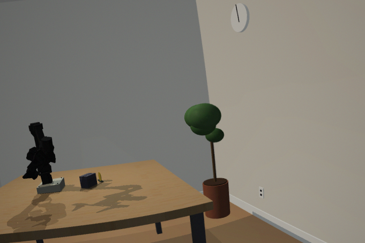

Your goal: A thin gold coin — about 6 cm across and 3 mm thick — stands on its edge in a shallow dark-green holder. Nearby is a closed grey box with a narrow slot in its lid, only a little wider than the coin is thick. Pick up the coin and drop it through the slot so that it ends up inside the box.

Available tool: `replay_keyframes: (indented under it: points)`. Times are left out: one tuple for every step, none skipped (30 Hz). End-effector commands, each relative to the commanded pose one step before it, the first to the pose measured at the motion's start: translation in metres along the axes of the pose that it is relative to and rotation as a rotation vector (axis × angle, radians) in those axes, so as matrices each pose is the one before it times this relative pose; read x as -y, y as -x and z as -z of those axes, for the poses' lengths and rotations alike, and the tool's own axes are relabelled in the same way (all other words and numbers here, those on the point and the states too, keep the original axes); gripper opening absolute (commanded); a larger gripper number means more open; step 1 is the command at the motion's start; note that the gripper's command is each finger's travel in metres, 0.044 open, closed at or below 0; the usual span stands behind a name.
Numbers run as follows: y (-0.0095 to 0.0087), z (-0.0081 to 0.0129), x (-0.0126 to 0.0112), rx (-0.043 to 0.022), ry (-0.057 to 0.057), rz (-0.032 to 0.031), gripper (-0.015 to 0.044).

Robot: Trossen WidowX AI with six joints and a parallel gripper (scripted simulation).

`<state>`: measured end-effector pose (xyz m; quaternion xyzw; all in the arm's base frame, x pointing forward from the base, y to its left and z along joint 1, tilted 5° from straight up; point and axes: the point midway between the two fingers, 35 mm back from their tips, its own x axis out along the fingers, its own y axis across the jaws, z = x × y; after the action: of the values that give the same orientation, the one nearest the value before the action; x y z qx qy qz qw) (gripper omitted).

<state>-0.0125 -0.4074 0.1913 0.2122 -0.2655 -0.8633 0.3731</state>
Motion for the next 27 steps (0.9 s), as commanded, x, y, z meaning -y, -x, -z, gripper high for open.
replay_keyframes:
  points:
    - [0.00062, 0.00108, -0.00078, -0.00385, 0.0068, -0.00201, 0.0374]
    - [0.00188, 0.00323, -0.00234, -0.01148, 0.0205, -0.00613, 0.0347]
    - [0.00316, 0.00532, -0.00397, -0.01889, 0.0343, -0.01054, 0.0321]
    - [0.00446, 0.00732, -0.00572, -0.02594, 0.0481, -0.01544, 0.0295]
    - [0.00578, 0.00917, -0.00764, -0.03243, 0.0621, -0.02097, 0.0269]
    - [0.0071, 0.01079, -0.00977, -0.03808, 0.0761, -0.02718, 0.0242]
    - [0.00782, 0.01131, -0.01133, -0.03991, 0.0841, -0.03177, 0.0216]
    - [0.00781, 0.01068, -0.01198, -0.03781, 0.0846, -0.03361, 0.019]
    - [0.00778, 0.01, -0.01257, -0.03558, 0.0851, -0.03522, 0.0164]
    - [0.00707, 0.0085, -0.01202, -0.03057, 0.0783, -0.0335, 0.0161]
    - [0.00701, 0.00793, -0.01249, -0.02891, 0.0796, -0.03474, 0.0161]
    - [0.00584, 0.00672, -0.012, -0.0267, 0.0809, -0.03342, 0.0161]
    - [0.00505, 0.00586, -0.01203, -0.02581, 0.0854, -0.03381, 0.0161]
    - [0.00507, 0.00523, -0.01245, -0.02409, 0.0865, -0.03511, 0.0161]
    - [0.00504, 0.00452, -0.01273, -0.02211, 0.0868, -0.03597, 0.0161]
    - [0.00501, 0.00381, -0.01296, -0.02013, 0.087, -0.03669, 0.0161]
    - [0.00498, 0.00309, -0.01315, -0.01815, 0.0872, -0.03729, 0.0161]
    - [0.00495, 0.00237, -0.01329, -0.01619, 0.0875, -0.03777, 0.0161]
    - [0.00491, 0.00165, -0.0134, -0.01425, 0.0877, -0.03812, 0.0161]
    - [0.00487, 0.00093, -0.01346, -0.01235, 0.0879, -0.03837, 0.0161]
    - [0.00509, 0.00052, -0.01381, -0.01025, 0.089, -0.03835, 0.0161]
    - [0.00421, -0.00021, -0.01163, -0.00719, 0.075, -0.03226, 0.0161]
    - [0.00419, -0.00073, -0.01165, -0.00595, 0.0755, -0.03233, 0.0161]
    - [0.0042, -0.00125, -0.01172, -0.00474, 0.0765, -0.03255, 0.0161]
    - [0.00417, -0.00178, -0.01169, -0.00353, 0.077, -0.03253, 0.0161]
    - [0.00414, -0.0023, -0.01161, -0.00233, 0.0772, -0.03236, 0.0161]
    - [0.00411, -0.00281, -0.01153, -0.00117, 0.0777, -0.03222, 0.0161]
